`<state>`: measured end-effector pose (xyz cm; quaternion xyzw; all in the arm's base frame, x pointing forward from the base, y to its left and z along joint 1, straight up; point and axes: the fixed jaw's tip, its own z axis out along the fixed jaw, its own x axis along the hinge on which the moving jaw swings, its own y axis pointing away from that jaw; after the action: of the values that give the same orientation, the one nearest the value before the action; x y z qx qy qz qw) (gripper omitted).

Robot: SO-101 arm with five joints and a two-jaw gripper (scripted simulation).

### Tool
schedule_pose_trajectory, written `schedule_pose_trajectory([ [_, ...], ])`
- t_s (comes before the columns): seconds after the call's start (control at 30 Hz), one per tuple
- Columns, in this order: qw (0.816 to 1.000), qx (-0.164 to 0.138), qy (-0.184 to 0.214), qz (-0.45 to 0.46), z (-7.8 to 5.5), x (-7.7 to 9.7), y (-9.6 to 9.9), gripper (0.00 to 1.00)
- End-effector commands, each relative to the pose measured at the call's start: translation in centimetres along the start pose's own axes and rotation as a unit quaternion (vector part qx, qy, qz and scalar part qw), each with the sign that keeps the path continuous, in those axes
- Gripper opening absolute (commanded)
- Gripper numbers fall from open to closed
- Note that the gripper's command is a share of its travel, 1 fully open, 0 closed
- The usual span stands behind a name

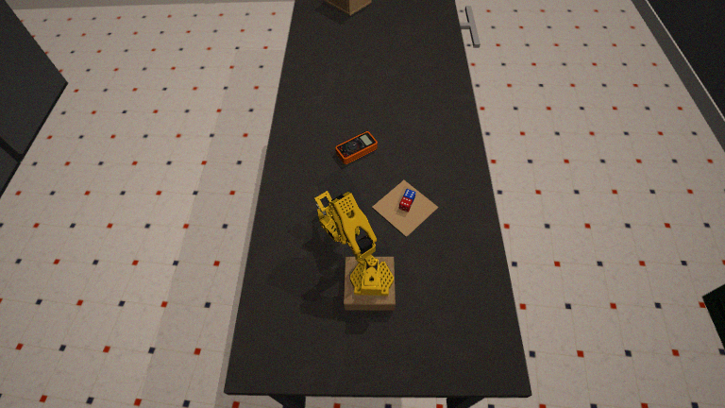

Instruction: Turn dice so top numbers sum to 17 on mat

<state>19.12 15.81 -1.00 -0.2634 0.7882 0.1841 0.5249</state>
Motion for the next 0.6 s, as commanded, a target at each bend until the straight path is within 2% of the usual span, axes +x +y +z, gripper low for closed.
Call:
schedule_pose_trajectory([
  [0.0,1.0,-0.004,-0.003,-0.005,0.08,0.08,0.23,0.0],
  [0.57,1.0,-0.004,-0.003,-0.005,0.3,0.64,0.23,0.0],
])
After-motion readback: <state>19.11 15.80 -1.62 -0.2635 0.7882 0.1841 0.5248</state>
